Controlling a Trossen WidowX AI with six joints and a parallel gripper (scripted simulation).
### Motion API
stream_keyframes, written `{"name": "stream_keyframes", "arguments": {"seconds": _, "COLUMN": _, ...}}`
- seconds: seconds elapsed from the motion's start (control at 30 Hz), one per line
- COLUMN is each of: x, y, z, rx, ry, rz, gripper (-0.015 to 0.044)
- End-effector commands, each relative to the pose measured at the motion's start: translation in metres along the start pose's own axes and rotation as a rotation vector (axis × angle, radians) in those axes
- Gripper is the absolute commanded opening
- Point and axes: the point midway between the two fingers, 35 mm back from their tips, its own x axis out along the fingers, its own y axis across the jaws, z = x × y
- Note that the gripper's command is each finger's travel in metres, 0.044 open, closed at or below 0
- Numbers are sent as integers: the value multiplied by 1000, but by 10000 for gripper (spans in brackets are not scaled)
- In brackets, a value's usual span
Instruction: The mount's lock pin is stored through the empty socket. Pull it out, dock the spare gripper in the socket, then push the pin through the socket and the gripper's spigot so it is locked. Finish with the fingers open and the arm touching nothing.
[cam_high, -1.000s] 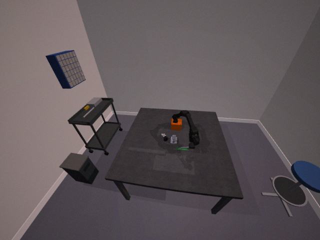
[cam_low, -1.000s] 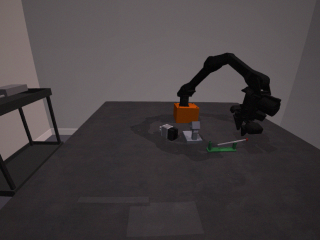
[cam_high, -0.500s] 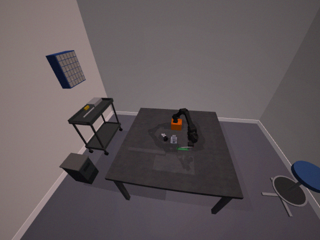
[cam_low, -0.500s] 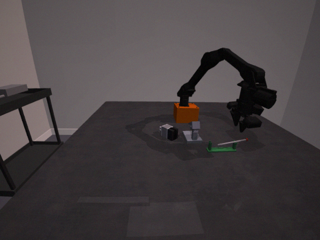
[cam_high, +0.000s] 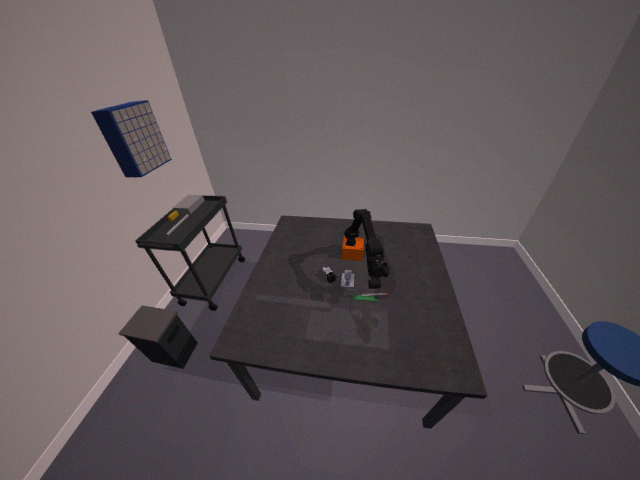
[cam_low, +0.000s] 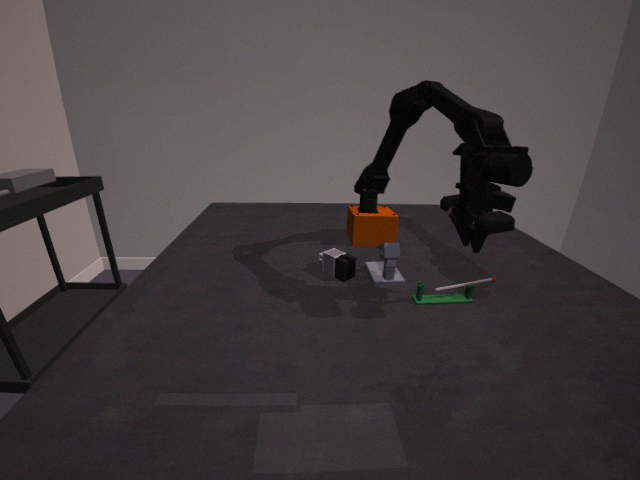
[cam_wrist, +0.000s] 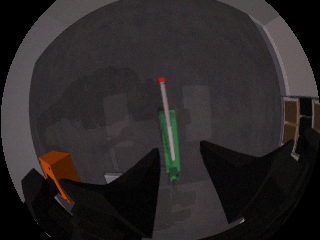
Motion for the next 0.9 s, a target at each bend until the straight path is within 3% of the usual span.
{"name": "stream_keyframes", "arguments": {"seconds": 0.0, "x": 34, "y": 3, "z": -6, "rx": -3, "ry": 4, "rz": 16, "gripper": 180}}
{"name": "stream_keyframes", "arguments": {"seconds": 0.1, "x": 56, "y": 5, "z": -10, "rx": -3, "ry": 3, "rz": 17, "gripper": 180}}
{"name": "stream_keyframes", "arguments": {"seconds": 0.87, "x": 87, "y": 4, "z": -14, "rx": -3, "ry": 3, "rz": 17, "gripper": 180}}
